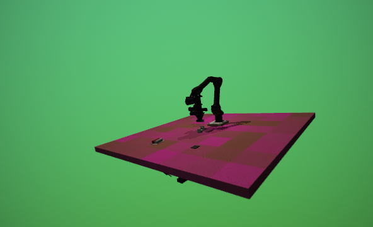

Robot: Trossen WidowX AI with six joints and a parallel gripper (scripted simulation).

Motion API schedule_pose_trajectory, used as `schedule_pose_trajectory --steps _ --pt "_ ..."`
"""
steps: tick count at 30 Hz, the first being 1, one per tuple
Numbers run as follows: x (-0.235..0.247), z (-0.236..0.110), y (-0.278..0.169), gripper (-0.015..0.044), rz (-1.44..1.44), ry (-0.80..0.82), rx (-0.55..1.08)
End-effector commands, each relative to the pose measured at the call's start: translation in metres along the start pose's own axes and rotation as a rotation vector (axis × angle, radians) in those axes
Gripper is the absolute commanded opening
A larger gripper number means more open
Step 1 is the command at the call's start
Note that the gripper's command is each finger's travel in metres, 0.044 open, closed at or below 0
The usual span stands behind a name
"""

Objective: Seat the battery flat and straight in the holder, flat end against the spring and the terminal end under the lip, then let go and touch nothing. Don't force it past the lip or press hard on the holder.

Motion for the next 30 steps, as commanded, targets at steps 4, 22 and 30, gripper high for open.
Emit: schedule_pose_trajectory --steps 4,22,30 --pt "0.013 -0.005 -0.007 0.0065 0.279 0.001 -0.003" --pt "0.048 -0.014 -0.034 0.0065 1.044 0.001 0.003" --pt "0.057 -0.016 -0.044 0.0065 1.278 -0.001 0.005"
Point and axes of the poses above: the point midway between the two fingers, 35 mm back from their tips, its own z axis out along the fingers, its own x axis across the jaws, y = z × x, the point moved 8 cm from there along -z, back along the fingers, and after that the axes turned 6 degrees about z, right-handed, at the moved point
